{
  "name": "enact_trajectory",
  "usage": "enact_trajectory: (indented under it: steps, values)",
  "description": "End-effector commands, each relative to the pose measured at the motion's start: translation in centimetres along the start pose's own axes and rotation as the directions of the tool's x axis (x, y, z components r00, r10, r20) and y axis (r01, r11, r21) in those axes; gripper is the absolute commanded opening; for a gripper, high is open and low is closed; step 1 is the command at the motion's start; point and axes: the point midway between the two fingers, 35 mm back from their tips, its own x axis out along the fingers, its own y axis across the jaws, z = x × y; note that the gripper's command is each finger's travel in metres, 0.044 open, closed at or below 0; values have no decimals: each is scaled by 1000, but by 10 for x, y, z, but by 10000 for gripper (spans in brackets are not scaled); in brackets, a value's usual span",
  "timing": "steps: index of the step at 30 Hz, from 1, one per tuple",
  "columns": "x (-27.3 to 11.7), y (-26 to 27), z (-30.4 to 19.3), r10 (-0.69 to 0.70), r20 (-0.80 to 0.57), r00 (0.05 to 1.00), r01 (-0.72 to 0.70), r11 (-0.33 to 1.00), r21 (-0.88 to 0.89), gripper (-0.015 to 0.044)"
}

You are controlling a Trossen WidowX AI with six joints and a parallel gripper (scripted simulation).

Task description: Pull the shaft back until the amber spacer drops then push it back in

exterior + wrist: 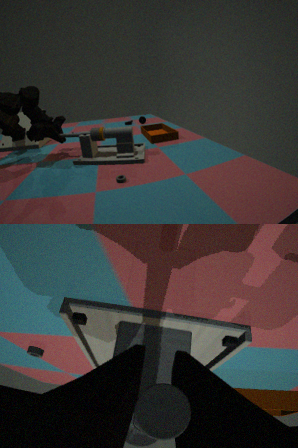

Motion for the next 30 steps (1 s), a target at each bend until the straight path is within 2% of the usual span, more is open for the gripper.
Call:
enact_trajectory:
  steps: [1,30]
  values:
    - [0,0,1,-1,1,1000,1,1000,2,0]
    - [-2,0,3,-1,1,1000,1,1000,2,0]
